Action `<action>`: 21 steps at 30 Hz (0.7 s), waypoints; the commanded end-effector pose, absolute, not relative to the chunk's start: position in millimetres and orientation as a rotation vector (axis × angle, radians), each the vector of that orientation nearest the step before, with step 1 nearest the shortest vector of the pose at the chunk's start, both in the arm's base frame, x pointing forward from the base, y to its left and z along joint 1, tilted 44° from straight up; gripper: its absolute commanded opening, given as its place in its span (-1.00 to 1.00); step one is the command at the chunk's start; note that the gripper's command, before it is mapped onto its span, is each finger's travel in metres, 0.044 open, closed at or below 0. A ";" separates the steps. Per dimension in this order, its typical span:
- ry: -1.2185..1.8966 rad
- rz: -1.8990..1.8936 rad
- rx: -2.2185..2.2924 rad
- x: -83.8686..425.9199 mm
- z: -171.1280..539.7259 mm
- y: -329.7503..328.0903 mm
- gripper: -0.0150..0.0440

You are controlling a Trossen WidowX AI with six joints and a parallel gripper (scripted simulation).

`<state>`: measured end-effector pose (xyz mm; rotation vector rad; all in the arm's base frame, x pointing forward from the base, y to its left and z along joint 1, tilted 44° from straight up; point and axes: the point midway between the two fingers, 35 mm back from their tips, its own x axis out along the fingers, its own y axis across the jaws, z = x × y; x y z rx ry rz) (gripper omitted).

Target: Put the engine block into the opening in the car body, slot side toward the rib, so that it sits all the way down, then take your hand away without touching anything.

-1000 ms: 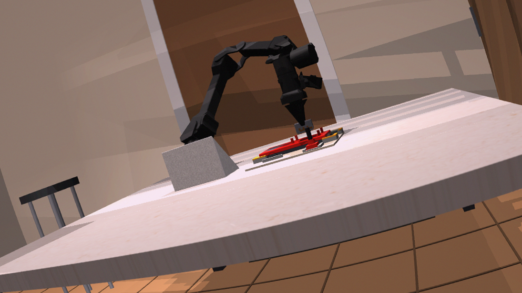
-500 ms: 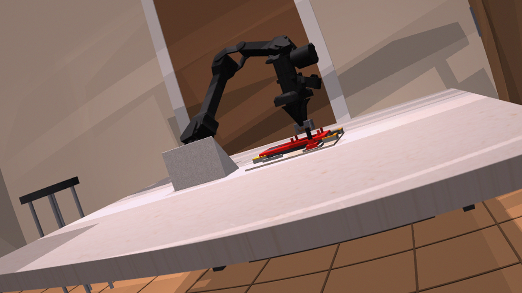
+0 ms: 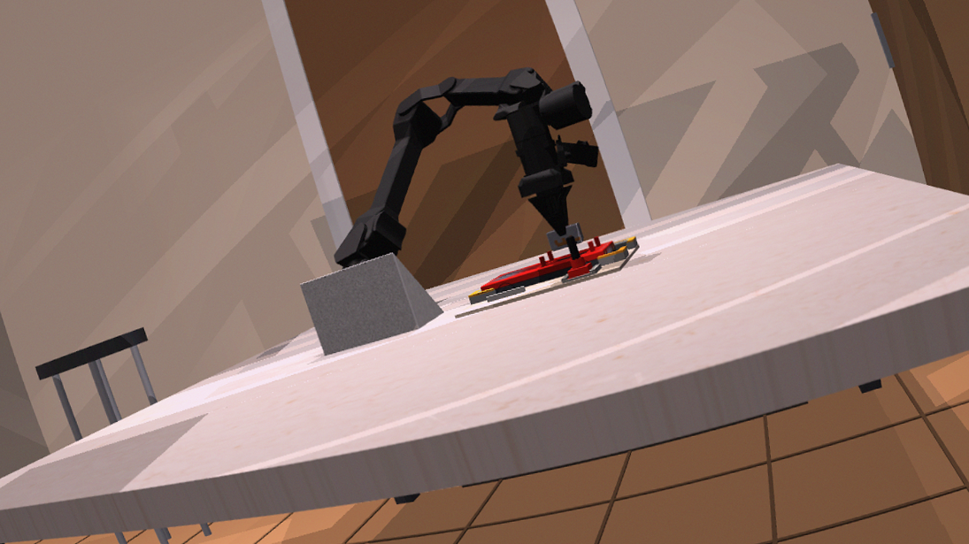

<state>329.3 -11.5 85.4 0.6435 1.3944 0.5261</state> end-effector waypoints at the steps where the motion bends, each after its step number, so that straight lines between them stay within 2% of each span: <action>1: 1.387 0.537 0.634 329.6 84.8 -10.8 0.05; 10: 1.449 0.409 0.787 329.6 83.3 -9.3 0.05; 21: 1.411 0.490 0.692 330.1 81.4 -7.6 0.05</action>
